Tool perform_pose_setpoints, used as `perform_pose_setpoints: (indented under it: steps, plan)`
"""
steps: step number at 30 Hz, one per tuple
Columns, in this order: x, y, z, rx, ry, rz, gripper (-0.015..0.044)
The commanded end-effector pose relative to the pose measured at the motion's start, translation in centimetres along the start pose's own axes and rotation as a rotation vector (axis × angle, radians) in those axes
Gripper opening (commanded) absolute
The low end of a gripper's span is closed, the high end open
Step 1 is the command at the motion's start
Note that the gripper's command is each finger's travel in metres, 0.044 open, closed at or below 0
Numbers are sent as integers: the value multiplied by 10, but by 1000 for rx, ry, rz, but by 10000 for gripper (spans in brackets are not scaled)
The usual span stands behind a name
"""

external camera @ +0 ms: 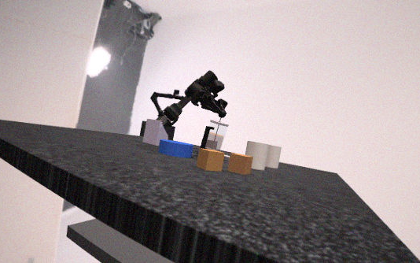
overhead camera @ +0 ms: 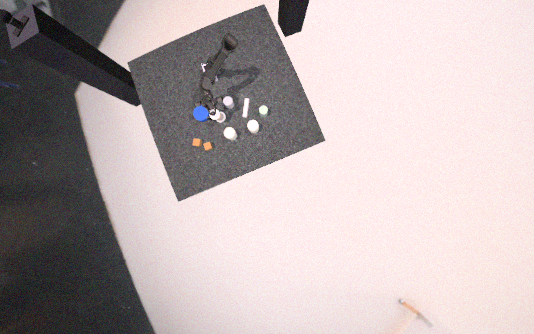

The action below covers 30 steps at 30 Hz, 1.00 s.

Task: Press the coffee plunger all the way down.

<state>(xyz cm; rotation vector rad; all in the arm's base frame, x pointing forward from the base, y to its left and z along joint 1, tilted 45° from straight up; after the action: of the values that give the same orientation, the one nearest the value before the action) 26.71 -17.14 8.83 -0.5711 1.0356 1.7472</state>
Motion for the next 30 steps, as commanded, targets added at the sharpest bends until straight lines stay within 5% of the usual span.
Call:
perform_pose_setpoints:
  steps: [1,19,30]
  plan:
    - [4,-3,0,-11,-13,18,123]
    - [0,-1,0,-1,0,1,123]
    - [0,-1,0,-1,0,1,412]
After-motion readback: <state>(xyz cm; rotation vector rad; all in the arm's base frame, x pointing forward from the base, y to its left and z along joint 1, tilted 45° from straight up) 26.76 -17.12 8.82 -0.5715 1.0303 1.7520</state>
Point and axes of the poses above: the point midway between the two fingers, 35 mm back from their tips, its own y axis back along the fingers, its own z axis across the jaws, x = y × z, the point moved 8 cm from there along y, back along the fingers, and after that the axes turned 14 degrees about y, right-handed, at the moved point
